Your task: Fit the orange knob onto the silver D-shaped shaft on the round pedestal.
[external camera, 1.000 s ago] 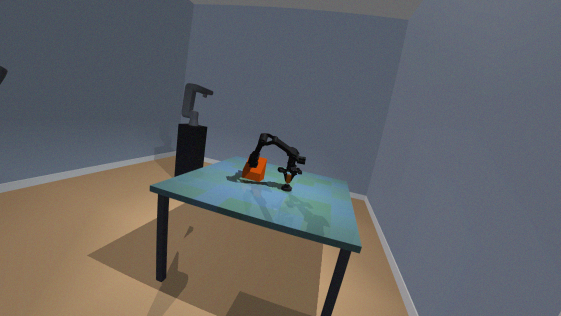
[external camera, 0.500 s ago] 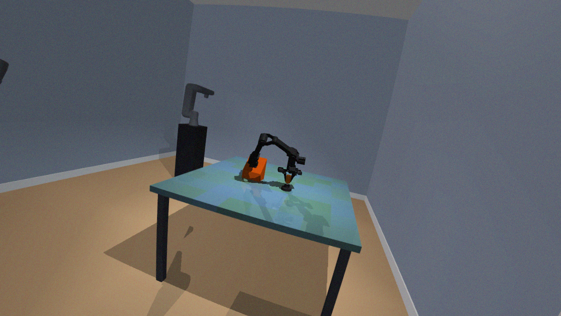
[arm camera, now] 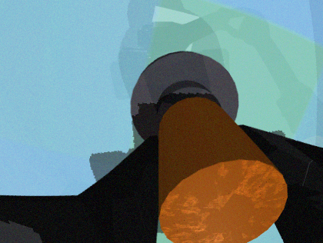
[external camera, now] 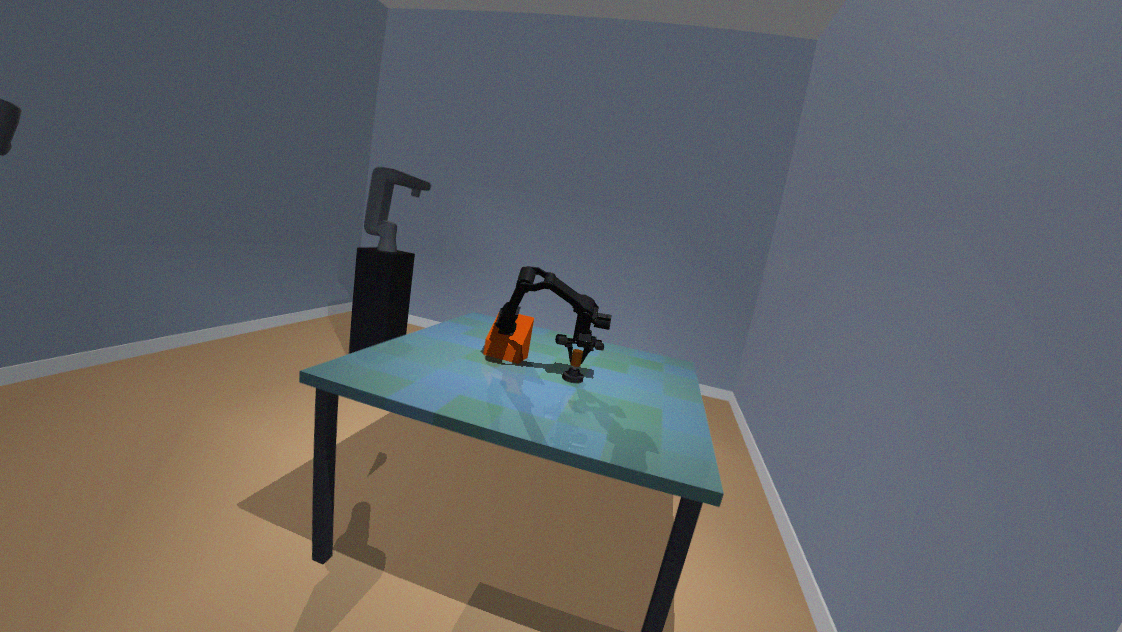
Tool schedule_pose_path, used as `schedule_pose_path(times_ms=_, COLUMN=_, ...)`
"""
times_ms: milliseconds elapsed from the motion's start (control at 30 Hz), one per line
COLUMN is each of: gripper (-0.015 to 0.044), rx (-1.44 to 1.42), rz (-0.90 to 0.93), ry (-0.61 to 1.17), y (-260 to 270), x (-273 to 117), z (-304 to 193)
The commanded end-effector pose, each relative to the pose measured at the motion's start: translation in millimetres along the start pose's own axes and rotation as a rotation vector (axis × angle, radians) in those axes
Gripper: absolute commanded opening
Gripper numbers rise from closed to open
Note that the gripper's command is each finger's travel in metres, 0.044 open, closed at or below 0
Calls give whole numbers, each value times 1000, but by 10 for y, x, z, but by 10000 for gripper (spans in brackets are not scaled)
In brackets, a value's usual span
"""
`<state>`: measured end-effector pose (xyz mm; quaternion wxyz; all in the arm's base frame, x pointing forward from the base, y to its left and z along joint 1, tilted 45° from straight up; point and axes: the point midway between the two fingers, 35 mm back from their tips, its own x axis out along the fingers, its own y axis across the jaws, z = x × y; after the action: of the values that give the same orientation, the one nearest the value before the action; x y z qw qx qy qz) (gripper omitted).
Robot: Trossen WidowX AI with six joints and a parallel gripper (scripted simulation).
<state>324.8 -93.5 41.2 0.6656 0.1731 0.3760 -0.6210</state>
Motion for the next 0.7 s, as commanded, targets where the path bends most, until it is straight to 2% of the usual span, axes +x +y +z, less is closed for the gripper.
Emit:
schedule_pose_path(times_ms=0, gripper=0, rx=7, rz=1, ry=-4, y=4, x=-20, z=6)
schedule_pose_path(times_ms=200, gripper=0, rx=32, rz=1, ry=-4, y=3, x=-47, z=14)
schedule_pose_path(times_ms=367, gripper=0, rx=205, rz=1, ry=-4, y=2, x=-31, z=15)
schedule_pose_path(times_ms=667, gripper=0, rx=216, rz=1, ry=-4, y=-5, x=-2, z=7)
